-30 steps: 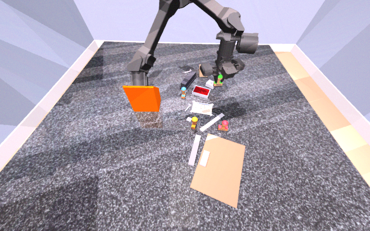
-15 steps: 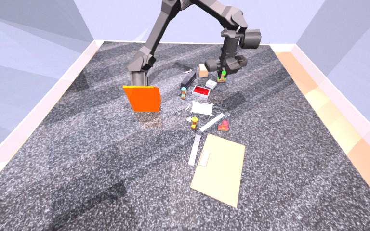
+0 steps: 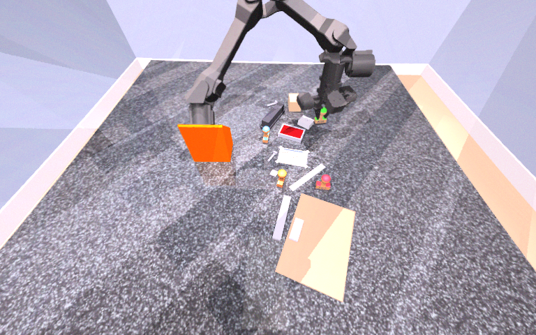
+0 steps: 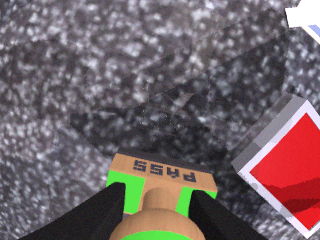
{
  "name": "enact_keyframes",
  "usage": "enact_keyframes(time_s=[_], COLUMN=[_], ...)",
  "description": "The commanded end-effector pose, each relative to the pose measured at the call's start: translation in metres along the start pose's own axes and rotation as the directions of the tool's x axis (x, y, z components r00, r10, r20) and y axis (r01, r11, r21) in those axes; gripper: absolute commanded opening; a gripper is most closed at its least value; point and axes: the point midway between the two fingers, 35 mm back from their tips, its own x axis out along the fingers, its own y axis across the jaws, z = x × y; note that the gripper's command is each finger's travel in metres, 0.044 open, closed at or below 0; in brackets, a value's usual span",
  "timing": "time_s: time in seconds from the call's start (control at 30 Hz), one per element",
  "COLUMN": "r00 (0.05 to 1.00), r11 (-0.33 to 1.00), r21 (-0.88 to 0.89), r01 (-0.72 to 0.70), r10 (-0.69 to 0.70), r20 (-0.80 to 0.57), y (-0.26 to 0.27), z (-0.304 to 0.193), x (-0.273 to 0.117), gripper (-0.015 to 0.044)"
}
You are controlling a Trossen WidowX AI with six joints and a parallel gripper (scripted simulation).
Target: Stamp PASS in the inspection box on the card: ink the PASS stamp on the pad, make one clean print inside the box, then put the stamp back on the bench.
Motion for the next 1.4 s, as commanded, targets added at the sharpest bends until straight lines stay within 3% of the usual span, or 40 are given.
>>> enact_keyframes(time_s=[0.0, 0.83, 1.17, 1.27, 1.37], r00=[1.000, 1.000, 1.000, 1.000, 1.000], r11=[1.000, 1.000, 1.000, 1.000, 1.000], r21=[0.010, 0.010, 0.000, 0.000, 0.004], r01=[0.004, 0.003, 0.001, 0.001, 0.003], r10=[-0.004, -0.003, -0.001, -0.001, -0.003], r20=[-0.004, -0.008, -0.005, -0.004, 0.002], y=[-0.002, -0.004, -0.002, -0.002, 0.002], z=[0.001, -0.002, -0.002, -0.002, 0.002], x=[0.008, 0.043, 0.040, 0.038, 0.000], gripper=[0.0000, 0.0000, 0.0260, 0.0260, 0.0260])
